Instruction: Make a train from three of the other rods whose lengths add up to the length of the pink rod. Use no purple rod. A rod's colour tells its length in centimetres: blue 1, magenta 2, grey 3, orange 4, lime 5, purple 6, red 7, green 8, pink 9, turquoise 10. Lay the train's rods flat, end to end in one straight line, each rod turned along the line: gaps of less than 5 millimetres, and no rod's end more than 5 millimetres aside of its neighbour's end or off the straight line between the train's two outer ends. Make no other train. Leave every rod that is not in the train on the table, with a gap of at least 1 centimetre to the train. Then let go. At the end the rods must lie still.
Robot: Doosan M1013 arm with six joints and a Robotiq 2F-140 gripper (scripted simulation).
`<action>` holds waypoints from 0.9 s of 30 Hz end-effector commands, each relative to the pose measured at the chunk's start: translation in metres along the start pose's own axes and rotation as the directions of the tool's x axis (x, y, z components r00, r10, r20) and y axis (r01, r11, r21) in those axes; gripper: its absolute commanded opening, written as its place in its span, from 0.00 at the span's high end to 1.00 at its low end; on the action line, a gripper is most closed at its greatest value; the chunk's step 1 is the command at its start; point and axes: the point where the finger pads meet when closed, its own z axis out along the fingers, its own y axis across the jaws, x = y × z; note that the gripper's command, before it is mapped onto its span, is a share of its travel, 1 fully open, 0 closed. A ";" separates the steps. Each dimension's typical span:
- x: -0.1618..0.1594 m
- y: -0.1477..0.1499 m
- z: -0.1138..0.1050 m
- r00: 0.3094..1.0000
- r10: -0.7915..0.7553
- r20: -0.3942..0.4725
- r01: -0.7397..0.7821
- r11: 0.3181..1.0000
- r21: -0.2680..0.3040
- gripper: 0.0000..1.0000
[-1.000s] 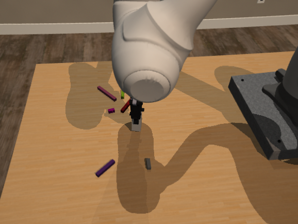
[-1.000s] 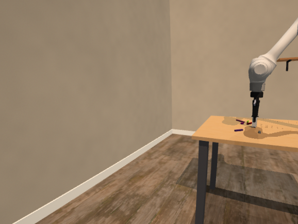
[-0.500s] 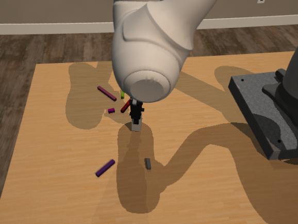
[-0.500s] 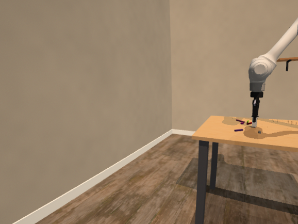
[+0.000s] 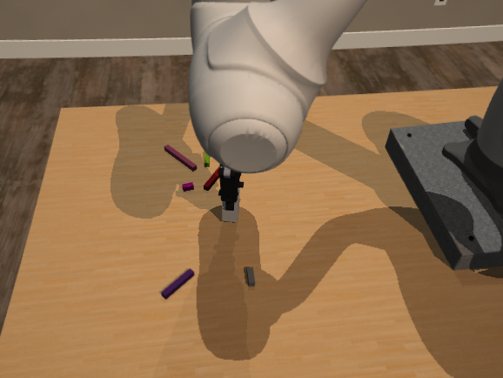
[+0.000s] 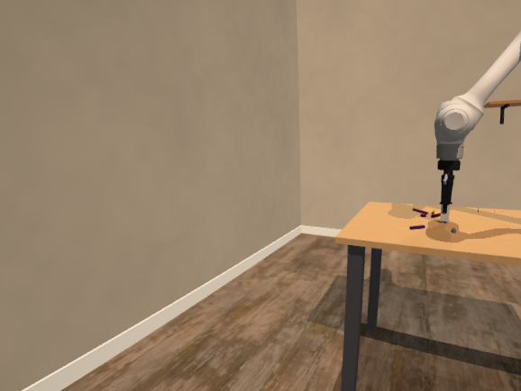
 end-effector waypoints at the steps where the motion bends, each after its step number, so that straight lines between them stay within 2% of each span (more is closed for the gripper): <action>1: 0.006 0.000 0.005 1.000 0.000 -0.010 0.000 1.000 0.000 0.92; 11: 0.006 0.000 0.005 1.000 0.000 -0.010 0.000 1.000 0.000 0.85; 27: 0.005 0.000 0.000 1.000 0.000 -0.010 0.000 1.000 0.000 0.85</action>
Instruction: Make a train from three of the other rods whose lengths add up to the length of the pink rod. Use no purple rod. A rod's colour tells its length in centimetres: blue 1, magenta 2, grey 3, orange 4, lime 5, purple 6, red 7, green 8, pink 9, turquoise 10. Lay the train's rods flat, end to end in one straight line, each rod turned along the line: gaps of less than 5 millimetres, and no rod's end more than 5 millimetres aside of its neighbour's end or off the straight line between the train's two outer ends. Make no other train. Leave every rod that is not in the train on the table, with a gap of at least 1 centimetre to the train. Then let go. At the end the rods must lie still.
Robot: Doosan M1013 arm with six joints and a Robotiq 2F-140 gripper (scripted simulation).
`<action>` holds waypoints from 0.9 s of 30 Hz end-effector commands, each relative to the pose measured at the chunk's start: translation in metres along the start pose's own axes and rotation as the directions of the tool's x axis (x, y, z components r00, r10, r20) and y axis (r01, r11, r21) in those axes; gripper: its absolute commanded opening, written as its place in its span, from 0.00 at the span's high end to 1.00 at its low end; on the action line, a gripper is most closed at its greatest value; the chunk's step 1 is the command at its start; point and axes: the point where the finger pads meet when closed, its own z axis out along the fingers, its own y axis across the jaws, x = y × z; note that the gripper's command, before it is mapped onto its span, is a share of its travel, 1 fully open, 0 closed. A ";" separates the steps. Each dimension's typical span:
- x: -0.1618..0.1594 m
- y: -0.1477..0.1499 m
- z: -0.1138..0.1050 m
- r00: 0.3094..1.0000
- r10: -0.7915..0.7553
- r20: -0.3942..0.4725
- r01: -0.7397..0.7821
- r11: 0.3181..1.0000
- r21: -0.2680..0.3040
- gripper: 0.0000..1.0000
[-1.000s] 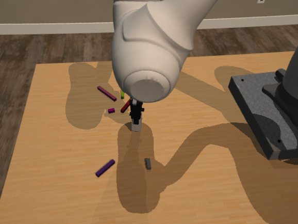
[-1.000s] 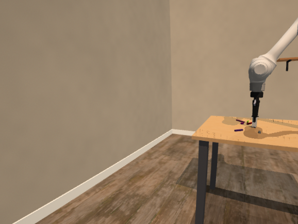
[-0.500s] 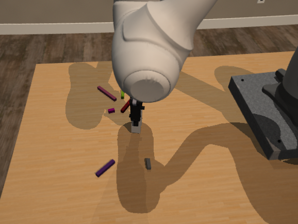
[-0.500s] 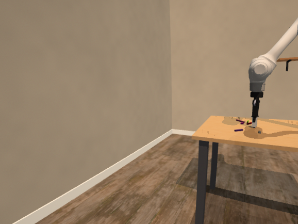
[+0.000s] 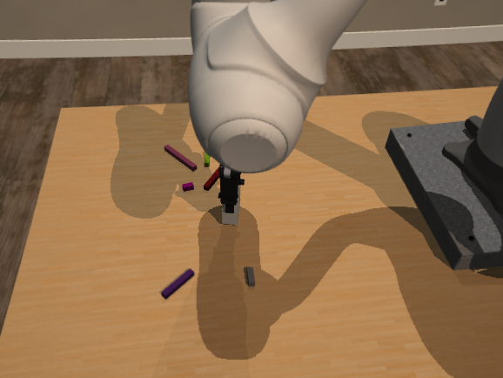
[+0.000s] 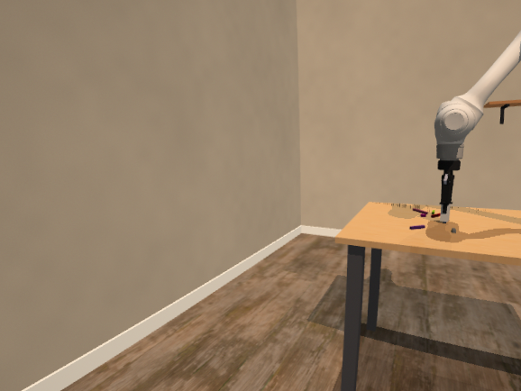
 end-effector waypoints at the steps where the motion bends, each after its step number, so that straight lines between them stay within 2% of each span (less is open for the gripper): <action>1: 0.005 0.000 -0.002 1.000 0.000 -0.008 0.000 1.000 0.000 0.85; 6: 0.005 0.000 -0.022 1.000 0.000 -0.008 0.000 1.000 0.000 0.85; 14: 0.004 0.000 -0.065 1.000 0.000 -0.008 0.000 1.000 0.000 0.85; 16: 0.004 0.000 -0.065 1.000 0.000 -0.008 0.000 1.000 0.000 0.85; 21: 0.004 0.000 -0.082 1.000 0.000 -0.008 0.000 1.000 0.000 0.85; 26: 0.004 0.000 -0.085 1.000 0.000 -0.008 0.000 1.000 0.000 0.85; 27: 0.004 0.000 -0.085 1.000 0.000 -0.008 0.000 1.000 0.000 0.00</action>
